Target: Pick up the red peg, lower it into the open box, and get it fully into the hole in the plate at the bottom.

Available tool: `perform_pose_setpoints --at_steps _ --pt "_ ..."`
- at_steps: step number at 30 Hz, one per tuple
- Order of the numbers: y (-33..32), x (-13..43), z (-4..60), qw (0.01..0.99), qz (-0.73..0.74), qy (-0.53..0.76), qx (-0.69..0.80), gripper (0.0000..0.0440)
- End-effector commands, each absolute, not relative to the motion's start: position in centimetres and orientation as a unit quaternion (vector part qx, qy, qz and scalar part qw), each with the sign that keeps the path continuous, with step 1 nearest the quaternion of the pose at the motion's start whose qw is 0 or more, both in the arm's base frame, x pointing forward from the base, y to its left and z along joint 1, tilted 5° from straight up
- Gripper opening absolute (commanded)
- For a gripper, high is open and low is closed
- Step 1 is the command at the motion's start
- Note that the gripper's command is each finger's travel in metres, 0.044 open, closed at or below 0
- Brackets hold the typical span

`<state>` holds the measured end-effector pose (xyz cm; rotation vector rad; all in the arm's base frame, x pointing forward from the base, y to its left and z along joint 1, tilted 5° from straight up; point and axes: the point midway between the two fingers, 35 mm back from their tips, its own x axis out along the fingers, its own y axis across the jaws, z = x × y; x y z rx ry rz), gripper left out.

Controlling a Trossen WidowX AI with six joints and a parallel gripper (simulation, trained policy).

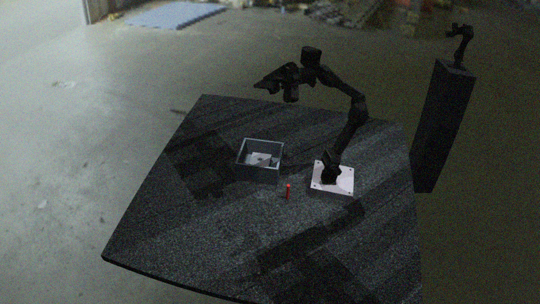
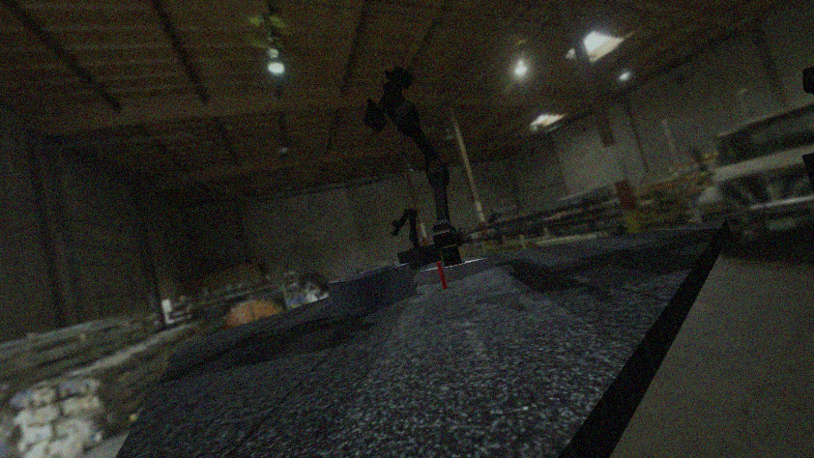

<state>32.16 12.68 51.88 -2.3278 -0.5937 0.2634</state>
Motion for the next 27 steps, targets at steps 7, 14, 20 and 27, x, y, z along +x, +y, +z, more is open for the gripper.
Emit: perform_pose_setpoints --at_steps 7,14,20,27 --pt "11.2 32.8 49.3 0.440 0.150 -0.165 -0.870 0.0440" --pt "9.8 33.2 46.5 0.520 0.191 -0.095 -0.827 0.0440" --pt "8.7 33.3 44.1 0.584 0.217 -0.032 -0.781 0.0440" --pt "7.6 33.2 41.3 0.653 0.239 0.043 -0.718 0.0440"
